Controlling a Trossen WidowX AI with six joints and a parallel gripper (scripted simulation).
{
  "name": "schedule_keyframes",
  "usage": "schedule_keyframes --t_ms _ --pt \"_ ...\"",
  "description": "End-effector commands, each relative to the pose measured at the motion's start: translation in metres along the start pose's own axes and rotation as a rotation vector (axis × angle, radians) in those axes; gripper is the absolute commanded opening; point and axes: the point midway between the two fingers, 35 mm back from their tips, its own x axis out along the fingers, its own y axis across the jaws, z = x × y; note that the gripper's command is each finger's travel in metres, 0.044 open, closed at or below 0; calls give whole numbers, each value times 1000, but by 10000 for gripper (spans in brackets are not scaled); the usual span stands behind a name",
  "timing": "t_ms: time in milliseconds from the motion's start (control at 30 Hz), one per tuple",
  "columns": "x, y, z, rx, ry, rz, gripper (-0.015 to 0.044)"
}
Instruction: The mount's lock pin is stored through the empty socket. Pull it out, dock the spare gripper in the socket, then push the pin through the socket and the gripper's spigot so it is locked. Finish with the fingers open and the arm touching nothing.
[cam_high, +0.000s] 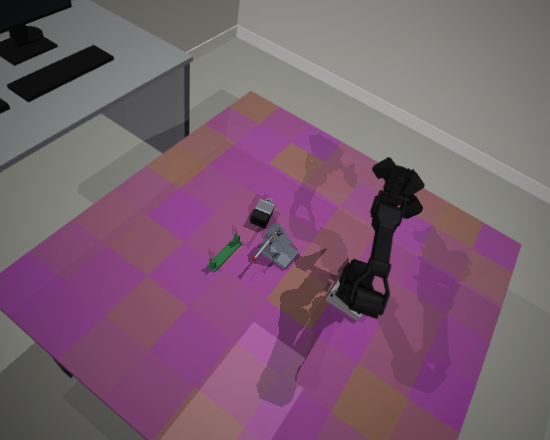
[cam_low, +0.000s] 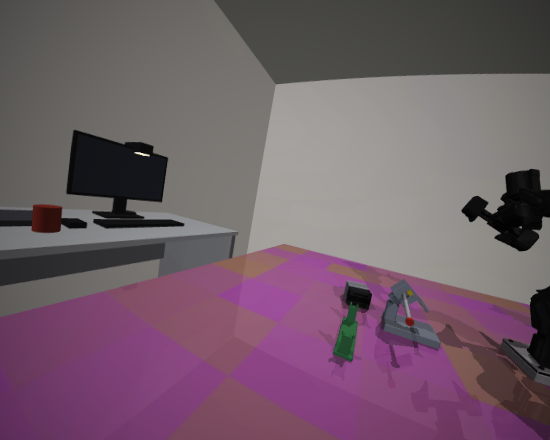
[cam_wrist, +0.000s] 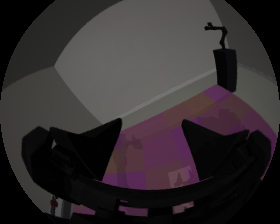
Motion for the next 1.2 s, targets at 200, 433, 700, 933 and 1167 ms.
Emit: schedule_keyframes --t_ms 200,433,700,933,1167 --pt "-7 67 -58 -463 303 189 300" --pt "-57 134 -135 -1089 581 552 300" --pt "-156 171 -209 -1811 724 1108 300" --pt "-261 164 -250 -2397 678 1711 300" --pt "-328 141 -261 -2722 548 2158 300"
